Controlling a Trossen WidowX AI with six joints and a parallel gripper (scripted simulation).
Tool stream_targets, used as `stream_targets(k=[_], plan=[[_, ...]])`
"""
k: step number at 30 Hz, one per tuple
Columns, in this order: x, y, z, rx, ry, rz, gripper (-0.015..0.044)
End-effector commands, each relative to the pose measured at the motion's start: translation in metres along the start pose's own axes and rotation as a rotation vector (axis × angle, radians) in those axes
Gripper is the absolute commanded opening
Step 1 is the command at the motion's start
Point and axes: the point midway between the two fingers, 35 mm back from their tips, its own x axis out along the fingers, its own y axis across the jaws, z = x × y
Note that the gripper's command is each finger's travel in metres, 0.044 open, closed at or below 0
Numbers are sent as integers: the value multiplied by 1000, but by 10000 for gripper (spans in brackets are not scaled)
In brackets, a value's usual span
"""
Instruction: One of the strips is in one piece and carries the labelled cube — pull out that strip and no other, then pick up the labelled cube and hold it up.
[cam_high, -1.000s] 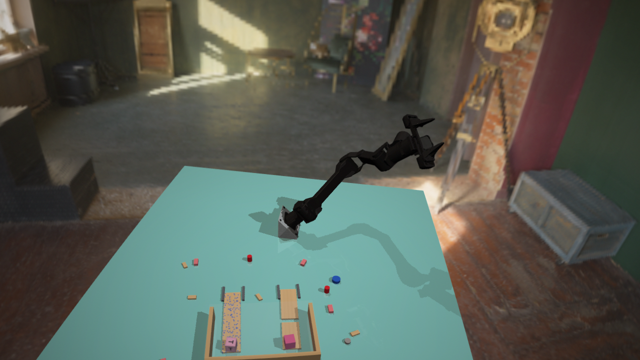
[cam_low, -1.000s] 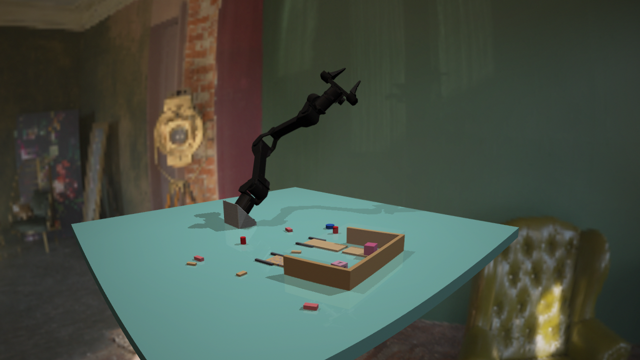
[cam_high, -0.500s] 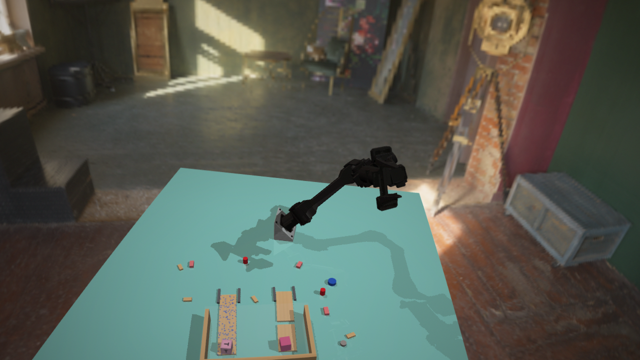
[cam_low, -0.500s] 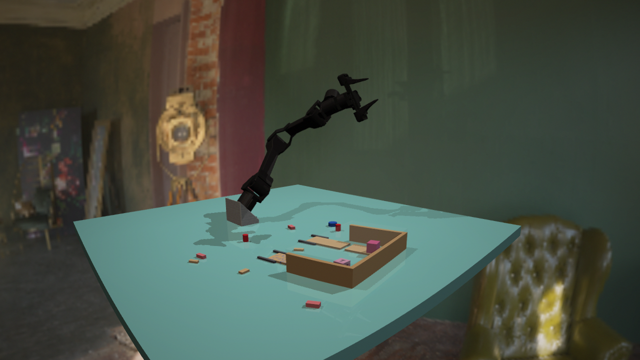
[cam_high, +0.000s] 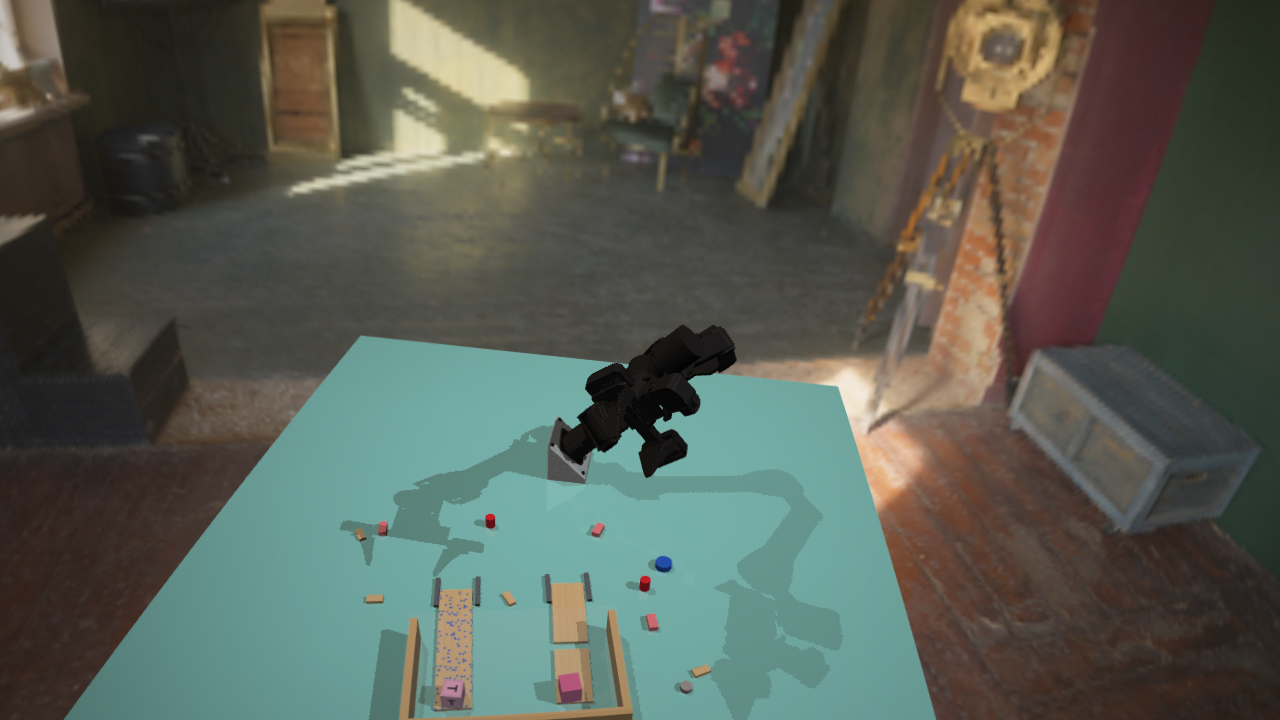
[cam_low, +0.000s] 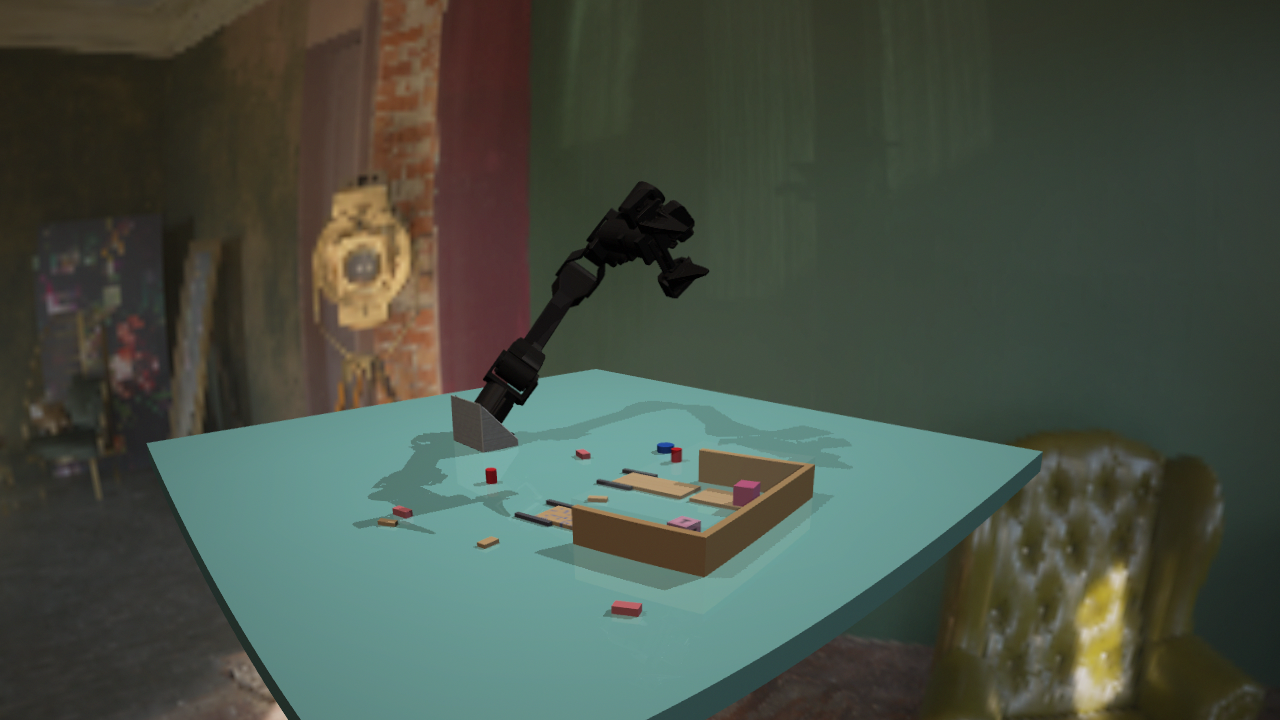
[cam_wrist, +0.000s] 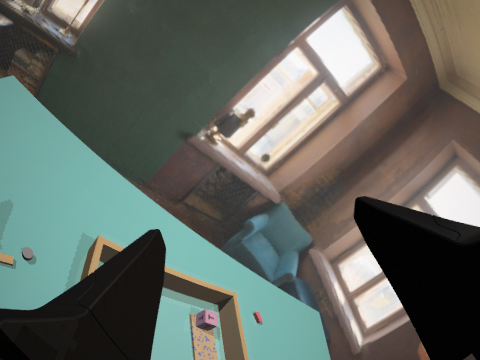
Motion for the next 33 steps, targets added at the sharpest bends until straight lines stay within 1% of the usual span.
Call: stream_targets(k=[1,3,6,10,13,15,29,33], plan=[[0,-2,-43,150,102,47,400],[-1,-2,-65,221,151,68,400],[-8,-1,-113,399,258,113,400],[-25,7,-170,666,379,163,400],[-41,16,-202,866,443,192,400],[-45,19,-209,913,456,198,400],[-45,19,-209,913,456,198,400],[-29,8,-214,890,516,212,295]])
